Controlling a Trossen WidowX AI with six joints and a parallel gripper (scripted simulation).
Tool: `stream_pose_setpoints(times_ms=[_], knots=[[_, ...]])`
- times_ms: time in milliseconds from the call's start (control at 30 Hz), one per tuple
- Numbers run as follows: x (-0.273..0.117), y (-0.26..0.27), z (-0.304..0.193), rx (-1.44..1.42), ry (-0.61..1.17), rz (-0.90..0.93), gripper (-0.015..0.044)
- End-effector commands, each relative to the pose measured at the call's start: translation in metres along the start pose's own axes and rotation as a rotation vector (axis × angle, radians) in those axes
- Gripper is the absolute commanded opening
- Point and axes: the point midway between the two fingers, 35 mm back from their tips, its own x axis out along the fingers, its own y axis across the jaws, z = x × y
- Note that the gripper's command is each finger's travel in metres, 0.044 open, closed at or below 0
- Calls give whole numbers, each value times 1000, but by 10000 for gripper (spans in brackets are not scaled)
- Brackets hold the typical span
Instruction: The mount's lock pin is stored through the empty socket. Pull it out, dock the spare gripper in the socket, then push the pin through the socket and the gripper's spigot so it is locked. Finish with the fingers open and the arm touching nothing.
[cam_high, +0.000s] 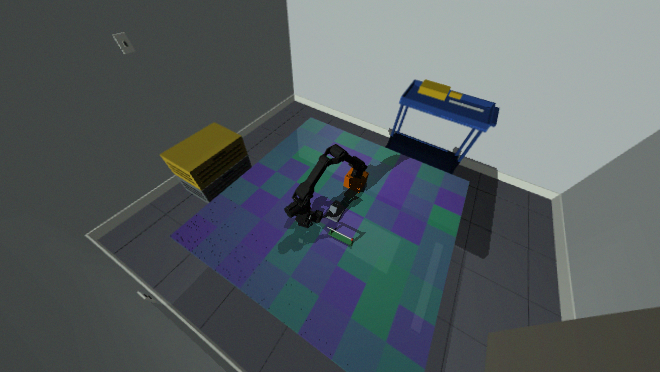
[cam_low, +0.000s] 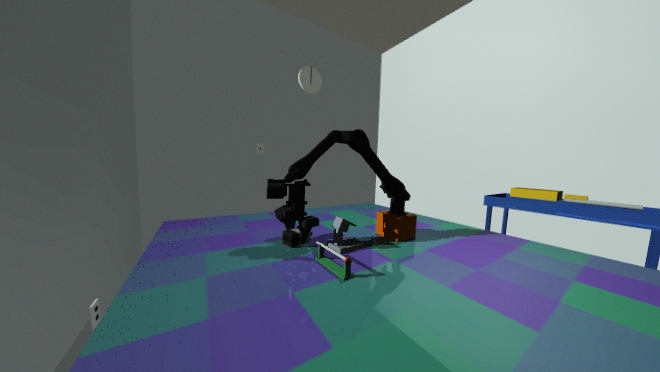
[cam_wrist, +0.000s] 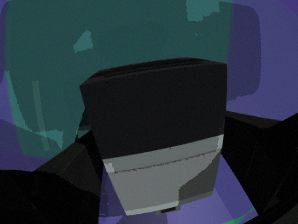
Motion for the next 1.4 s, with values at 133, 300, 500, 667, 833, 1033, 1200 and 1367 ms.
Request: stream_pose_setpoints(times_ms=[133,300,500,667,833,1033,1200,1367], knots=[[1,0,-1,-3,3,-1,230],[-2,0,-1,-3,3,-2,138],[-32,0,0,-3,3,-2,0],[-49,0,-1,-3,3,-2,0],[-43,0,-2,-62,3,1,0],[-44,1,-3,-210,3,1,0],[-44,1,-4,-333,3,1,0],[-44,1,-5,-456,3,1,0]])
